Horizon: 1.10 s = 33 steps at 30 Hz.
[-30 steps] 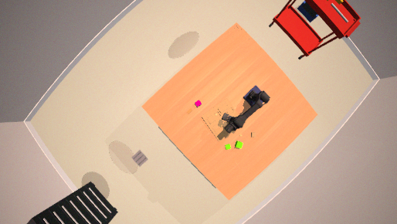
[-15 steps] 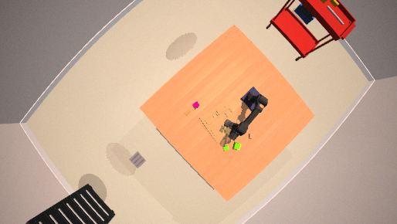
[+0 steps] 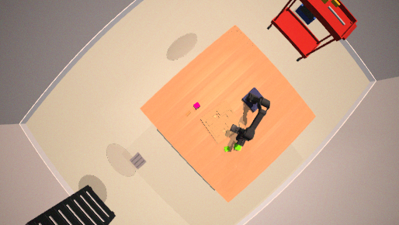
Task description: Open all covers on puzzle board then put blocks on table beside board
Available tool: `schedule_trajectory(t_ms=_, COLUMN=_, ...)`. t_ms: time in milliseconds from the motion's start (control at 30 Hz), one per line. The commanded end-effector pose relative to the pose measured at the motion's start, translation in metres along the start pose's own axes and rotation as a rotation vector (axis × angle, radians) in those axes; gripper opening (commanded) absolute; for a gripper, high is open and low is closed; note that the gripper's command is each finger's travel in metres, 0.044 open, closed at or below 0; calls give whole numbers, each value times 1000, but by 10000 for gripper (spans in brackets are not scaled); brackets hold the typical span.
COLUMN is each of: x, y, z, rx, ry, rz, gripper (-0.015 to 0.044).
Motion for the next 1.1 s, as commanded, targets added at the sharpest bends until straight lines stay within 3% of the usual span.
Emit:
schedule_trajectory(t_ms=0, x=0, y=17, z=-1, rx=-3, ry=1, rz=-6, gripper=80)
schedule_trajectory(t_ms=700, x=0, y=97, z=11, rx=-3, ry=4, rz=-13, gripper=80)
schedule_trajectory(t_ms=1067, x=-10, y=101, z=11, rx=-3, ry=4, rz=-13, gripper=80)
Point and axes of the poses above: the point midway between the two fingers, 35 mm back from their tips, its own x axis back along the fingers, its own y axis across the jaws, z = x × y, the point moved 3 cm from there along x, back along the fingers, and after that the axes turned 7 degrees about -x, right-handed, at the moved point
